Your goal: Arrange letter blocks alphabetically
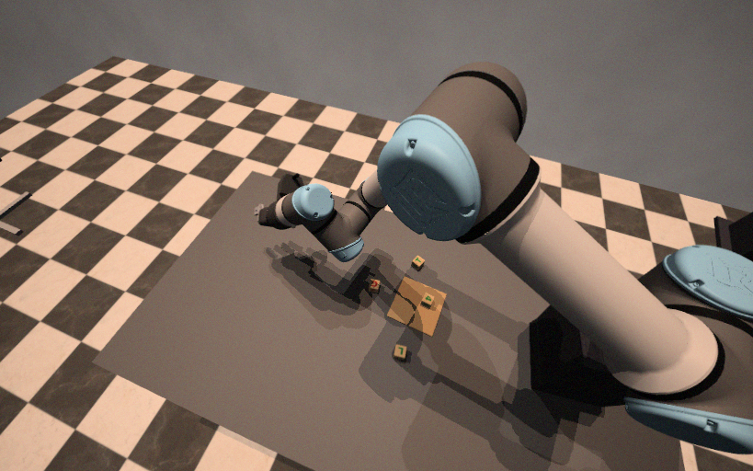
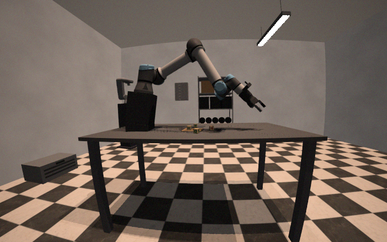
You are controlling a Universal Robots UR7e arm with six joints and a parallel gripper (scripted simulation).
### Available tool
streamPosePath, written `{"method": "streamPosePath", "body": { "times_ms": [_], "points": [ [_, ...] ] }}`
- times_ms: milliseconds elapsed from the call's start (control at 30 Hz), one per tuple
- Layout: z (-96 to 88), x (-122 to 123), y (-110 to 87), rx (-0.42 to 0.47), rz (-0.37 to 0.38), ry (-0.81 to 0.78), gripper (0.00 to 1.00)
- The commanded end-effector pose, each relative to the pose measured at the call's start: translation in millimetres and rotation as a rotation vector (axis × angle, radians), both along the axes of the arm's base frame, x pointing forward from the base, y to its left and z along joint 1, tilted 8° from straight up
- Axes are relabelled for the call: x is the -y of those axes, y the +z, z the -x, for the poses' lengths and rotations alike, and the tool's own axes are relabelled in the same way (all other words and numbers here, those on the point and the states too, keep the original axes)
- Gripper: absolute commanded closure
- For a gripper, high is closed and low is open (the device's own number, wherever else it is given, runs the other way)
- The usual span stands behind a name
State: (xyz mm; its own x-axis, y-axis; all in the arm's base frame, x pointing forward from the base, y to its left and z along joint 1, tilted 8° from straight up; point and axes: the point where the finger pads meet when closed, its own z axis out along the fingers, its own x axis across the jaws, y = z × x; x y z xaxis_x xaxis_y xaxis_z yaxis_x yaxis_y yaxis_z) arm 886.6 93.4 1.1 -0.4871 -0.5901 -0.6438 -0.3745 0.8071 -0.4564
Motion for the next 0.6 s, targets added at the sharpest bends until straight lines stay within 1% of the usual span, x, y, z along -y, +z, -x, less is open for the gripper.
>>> {"method": "streamPosePath", "body": {
  "times_ms": [0,67,133,367,567],
  "points": [
    [64.3,-45.4,-29.1,-0.092,0.026,0.026,0.00],
    [90.1,-59.5,-39.4,-0.126,0.037,0.036,0.00],
    [90.1,-59.5,-39.4,-0.126,0.037,0.036,0.00],
    [187.8,-98.9,-70.3,-0.244,0.087,0.074,0.00],
    [273.3,-118.4,-88.9,-0.336,0.140,0.108,0.00]
  ]
}}
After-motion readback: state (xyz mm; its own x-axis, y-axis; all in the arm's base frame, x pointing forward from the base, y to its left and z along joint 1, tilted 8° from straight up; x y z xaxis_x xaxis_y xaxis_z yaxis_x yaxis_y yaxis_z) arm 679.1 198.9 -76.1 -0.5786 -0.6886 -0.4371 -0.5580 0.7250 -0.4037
